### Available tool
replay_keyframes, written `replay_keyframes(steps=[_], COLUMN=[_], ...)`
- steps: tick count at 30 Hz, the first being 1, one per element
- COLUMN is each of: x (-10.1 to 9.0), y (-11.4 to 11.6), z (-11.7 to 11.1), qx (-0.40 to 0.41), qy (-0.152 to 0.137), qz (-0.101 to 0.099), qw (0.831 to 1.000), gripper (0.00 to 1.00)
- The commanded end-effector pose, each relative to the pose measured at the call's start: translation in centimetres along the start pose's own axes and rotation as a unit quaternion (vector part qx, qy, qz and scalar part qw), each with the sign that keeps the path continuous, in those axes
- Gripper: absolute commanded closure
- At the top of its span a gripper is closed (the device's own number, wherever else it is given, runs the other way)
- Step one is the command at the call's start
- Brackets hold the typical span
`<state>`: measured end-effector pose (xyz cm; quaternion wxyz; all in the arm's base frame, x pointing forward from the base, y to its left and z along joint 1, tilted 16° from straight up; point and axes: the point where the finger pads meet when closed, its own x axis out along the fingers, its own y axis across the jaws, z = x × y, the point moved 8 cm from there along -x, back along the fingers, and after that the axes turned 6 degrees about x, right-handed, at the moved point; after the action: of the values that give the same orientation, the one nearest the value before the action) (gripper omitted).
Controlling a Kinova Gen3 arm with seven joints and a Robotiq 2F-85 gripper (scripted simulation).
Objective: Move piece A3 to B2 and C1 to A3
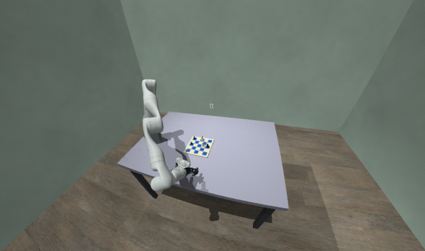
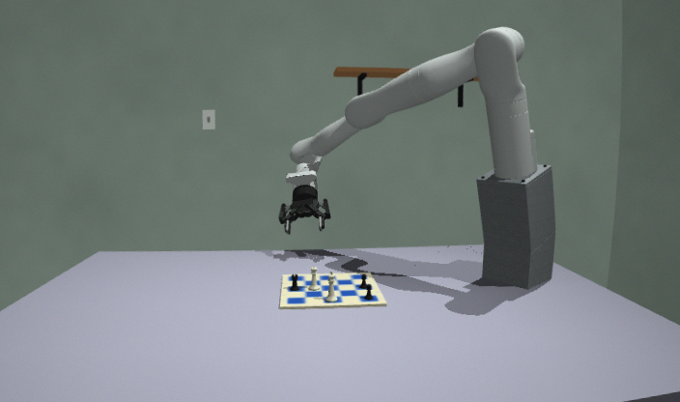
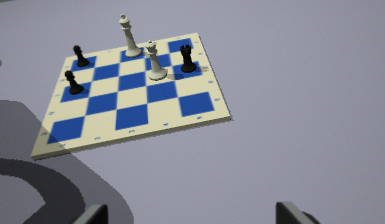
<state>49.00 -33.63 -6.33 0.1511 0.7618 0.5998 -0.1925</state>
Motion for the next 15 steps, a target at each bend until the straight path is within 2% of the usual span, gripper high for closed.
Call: replay_keyframes(steps=[1, 5, 15], x=[-0.51, -0.65, -0.66], y=[-1.4, -2.03, -2.06], z=[1.33, 1.75, 1.77], qx=[0.02, 0.03, 0.031], qy=[-0.002, -0.005, -0.005], qz=[-0.006, -0.014, -0.014], qw=[1.0, 0.999, 0.999], gripper=[0.0, 0.0, 0.0])
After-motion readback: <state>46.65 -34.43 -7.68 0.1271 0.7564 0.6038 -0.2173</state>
